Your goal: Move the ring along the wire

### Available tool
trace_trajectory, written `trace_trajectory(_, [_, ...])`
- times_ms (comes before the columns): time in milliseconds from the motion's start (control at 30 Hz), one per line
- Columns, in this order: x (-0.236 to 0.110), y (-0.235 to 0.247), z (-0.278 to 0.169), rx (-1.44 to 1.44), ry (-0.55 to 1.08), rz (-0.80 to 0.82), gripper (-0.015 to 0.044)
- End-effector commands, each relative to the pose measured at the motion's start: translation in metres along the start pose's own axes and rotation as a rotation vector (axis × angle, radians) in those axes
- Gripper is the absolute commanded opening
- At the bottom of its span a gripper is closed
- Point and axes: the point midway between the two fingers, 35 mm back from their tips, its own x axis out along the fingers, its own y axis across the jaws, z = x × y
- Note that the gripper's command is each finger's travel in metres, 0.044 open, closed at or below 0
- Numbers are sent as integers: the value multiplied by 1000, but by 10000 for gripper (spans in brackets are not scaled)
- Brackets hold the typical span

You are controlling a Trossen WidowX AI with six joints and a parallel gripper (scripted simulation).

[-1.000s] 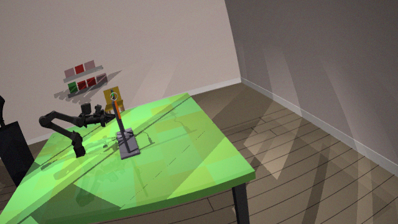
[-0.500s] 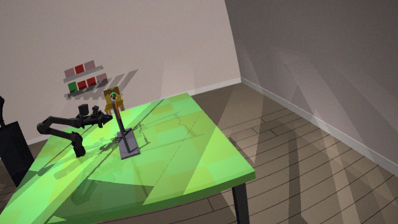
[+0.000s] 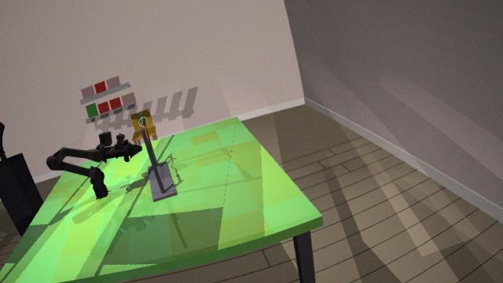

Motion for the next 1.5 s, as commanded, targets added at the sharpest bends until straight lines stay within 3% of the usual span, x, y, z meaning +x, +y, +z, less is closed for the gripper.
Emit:
trace_trajectory(0, [0, -1, -2, 2, 4, -6, 160])
trace_trajectory(333, [0, -1, -2, 2, 4, -6, 160])
trace_trajectory(700, [-50, -1, 0, 1, 3, 0, 440])
trace_trajectory(1467, [-51, -1, -1, 0, 3, 0, 440])
